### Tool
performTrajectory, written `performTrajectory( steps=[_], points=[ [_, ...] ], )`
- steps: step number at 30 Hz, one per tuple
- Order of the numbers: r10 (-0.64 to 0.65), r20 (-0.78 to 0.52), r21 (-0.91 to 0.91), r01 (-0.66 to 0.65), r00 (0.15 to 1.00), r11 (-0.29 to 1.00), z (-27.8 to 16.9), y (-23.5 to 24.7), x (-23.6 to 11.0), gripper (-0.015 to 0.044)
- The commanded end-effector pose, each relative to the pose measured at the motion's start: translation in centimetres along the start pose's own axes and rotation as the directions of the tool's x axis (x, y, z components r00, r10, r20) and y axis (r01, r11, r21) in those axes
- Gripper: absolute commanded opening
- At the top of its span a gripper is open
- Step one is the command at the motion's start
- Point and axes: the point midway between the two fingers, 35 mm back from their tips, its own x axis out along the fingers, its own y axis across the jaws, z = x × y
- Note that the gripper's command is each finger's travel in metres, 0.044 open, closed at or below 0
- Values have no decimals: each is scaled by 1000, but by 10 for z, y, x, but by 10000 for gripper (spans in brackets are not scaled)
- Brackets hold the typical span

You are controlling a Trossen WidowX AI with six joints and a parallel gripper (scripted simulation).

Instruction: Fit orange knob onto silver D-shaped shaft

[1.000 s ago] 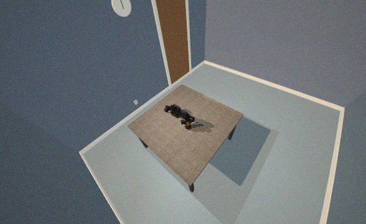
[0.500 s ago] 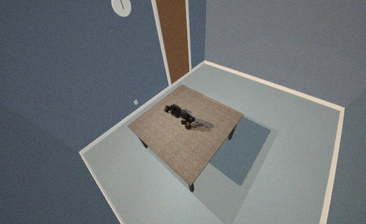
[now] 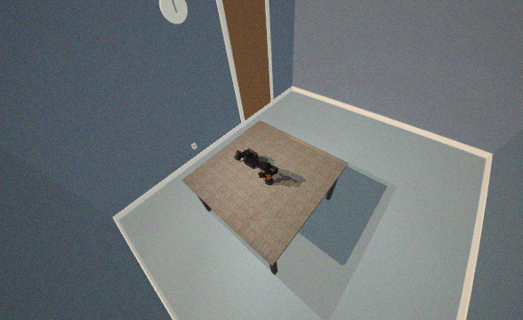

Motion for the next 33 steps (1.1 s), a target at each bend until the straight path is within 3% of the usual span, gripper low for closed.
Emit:
performTrajectory(
  steps=[1,8,15,33],
  points=[
    [2,-4,-2,-2,1000,1000,-1,1,0,0],
    [1,-4,-10,-1,1000,1000,-1,-1,-4,0],
    [1,-4,-209,-2,1000,978,-3,-3,-5,0],
    [1,-4,-209,-2,1000,978,-4,-2,-2,0]
  ],
)
